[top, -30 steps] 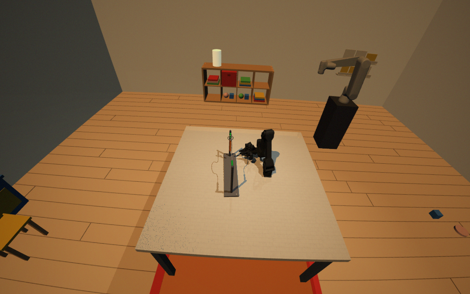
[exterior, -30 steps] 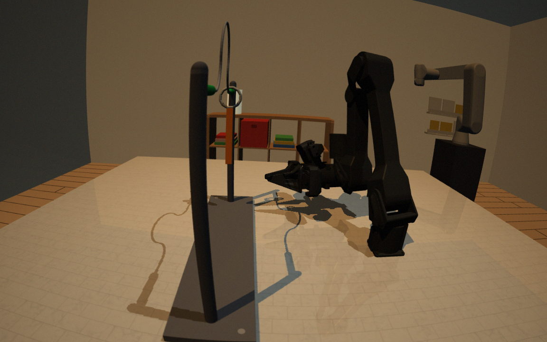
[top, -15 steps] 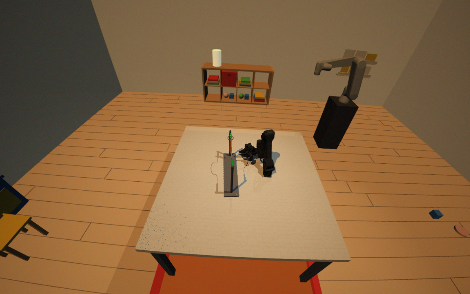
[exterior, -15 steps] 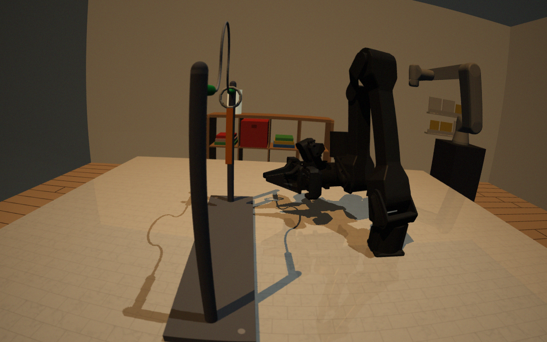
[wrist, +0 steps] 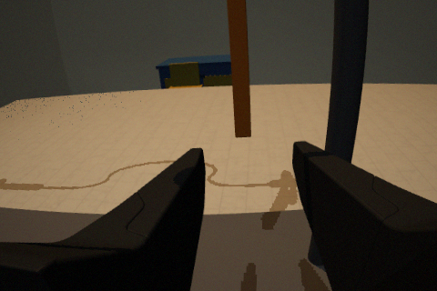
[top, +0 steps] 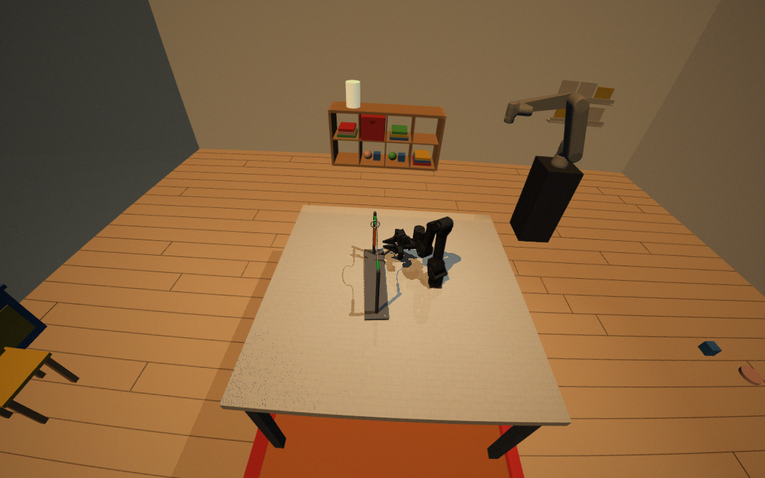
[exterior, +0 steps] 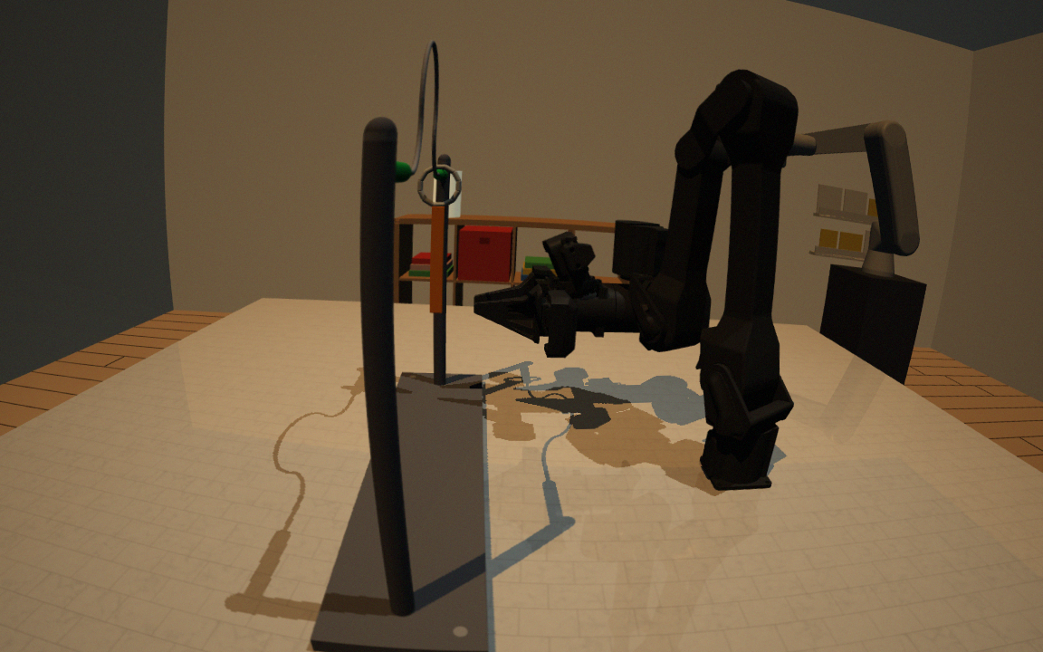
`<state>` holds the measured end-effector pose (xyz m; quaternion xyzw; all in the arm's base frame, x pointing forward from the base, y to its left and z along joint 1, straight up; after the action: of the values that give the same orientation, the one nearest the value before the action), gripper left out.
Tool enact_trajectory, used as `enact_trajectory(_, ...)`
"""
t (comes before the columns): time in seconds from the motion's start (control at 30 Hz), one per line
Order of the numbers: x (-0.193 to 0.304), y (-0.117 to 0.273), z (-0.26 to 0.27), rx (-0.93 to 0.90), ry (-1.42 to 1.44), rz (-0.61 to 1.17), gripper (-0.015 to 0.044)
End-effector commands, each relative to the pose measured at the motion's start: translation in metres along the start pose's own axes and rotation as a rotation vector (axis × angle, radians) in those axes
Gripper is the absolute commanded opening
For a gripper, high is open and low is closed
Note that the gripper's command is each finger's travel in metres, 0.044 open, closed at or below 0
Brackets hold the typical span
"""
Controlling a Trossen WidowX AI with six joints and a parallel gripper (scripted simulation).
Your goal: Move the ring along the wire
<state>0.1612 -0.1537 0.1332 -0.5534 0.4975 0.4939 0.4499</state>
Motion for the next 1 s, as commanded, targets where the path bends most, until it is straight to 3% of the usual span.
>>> enact_trajectory(0.0, -0.001, -0.003, 0.002, 0.009, -0.007, 0.001, 0.0160)
enact_trajectory(0.97, -0.002, -0.047, -0.002, 0.009, -0.007, -0.003, 0.0160)
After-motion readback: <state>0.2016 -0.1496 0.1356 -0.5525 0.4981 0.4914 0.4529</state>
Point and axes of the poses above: the point midway between the two fingers, 35 mm back from their tips, its own y axis back along the fingers, its own z axis across the jaws, x = y × z, the point moved 9 cm from there along y, back along the fingers, and after that the axes turned 5 degrees about y, right-handed, at the moved point
